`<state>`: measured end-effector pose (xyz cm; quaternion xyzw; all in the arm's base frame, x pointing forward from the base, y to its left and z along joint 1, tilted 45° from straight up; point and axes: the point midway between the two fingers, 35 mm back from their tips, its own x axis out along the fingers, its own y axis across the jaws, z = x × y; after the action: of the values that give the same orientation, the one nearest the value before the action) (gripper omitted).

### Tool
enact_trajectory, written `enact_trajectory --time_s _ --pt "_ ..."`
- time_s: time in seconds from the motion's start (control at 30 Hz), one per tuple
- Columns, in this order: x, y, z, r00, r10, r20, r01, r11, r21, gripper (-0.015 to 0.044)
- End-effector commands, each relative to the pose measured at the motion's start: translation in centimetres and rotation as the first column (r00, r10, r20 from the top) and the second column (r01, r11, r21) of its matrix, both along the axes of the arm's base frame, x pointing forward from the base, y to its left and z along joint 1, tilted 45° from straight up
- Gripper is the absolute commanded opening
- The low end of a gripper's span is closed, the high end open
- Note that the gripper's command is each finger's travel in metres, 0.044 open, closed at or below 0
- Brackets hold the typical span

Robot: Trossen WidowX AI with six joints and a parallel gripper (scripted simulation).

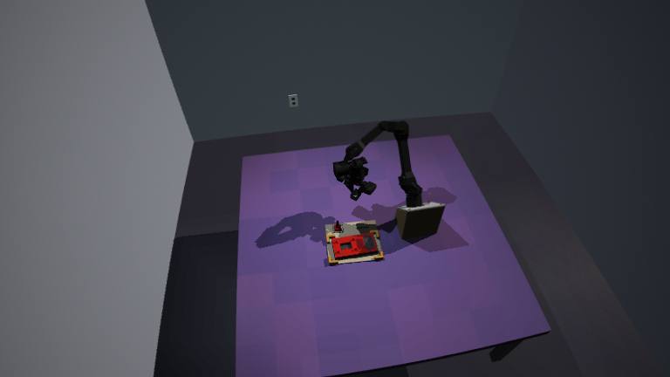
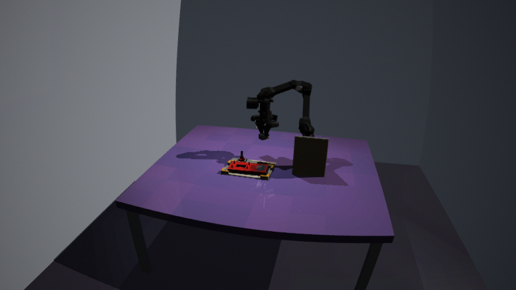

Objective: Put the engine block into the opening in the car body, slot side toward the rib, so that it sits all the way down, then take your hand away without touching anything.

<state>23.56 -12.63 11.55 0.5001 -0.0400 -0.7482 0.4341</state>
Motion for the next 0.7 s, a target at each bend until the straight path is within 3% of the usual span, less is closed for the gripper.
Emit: enact_trajectory --time_s 0.0,0.13,0.67 --pt "0.0 0.7 1.0 1.0 -0.002 0.008 0.002 1.0 -0.008 0.0" --pt "0.1 0.8 1.0 1.0 0.012 -0.004 -0.012 1.0 -0.006 0.0" --pt "3.4 2.0 -1.9 0.9 0.327 -0.288 -0.312 0.945 0.1 0.0"
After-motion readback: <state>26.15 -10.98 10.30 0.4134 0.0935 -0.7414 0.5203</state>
